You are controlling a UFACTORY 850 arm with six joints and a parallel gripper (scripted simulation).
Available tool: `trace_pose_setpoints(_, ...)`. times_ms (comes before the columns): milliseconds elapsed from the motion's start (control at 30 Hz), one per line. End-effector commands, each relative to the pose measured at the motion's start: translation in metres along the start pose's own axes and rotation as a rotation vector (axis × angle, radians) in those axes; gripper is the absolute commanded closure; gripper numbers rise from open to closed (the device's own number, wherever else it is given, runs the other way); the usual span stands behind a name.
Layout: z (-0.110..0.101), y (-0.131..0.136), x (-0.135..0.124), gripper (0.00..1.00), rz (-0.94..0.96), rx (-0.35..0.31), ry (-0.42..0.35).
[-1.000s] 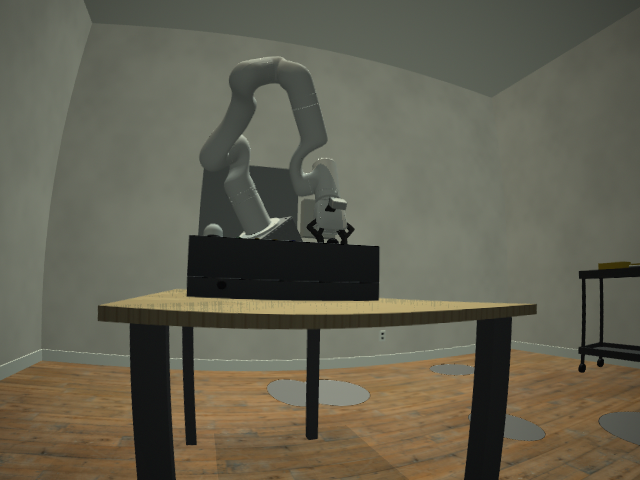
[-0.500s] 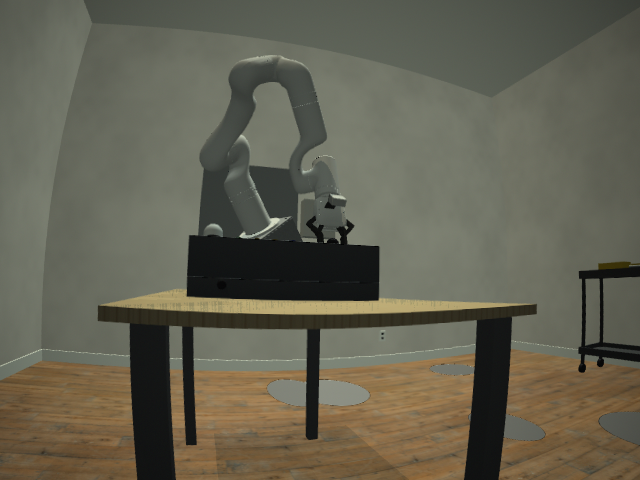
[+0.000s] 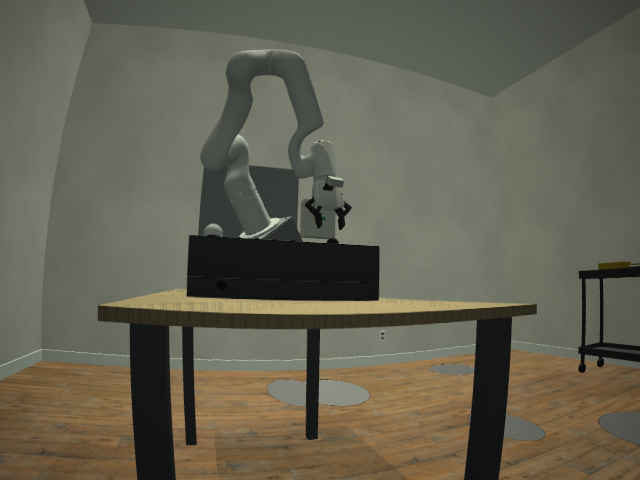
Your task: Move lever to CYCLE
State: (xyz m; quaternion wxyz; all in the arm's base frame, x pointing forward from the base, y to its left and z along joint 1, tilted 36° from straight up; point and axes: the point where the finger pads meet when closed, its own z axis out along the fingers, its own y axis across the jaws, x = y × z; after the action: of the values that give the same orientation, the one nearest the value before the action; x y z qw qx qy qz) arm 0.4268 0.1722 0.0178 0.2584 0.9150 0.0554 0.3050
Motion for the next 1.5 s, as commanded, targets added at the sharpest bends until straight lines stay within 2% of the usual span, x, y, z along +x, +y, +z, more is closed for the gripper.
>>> trace_pose_setpoints(0,-0.0134,-0.0002,0.0010,0.24,0.000,0.000,0.001)
trace_pose_setpoints(200,-0.0183,-0.0002,0.0010,0.24,0.000,0.000,0.001)
trace_pose_setpoints(233,-0.0183,-0.0002,0.0010,0.00,0.000,0.000,0.001)
trace_pose_setpoints(1467,-0.0183,-0.0002,0.0010,0.00,0.000,0.000,0.001)
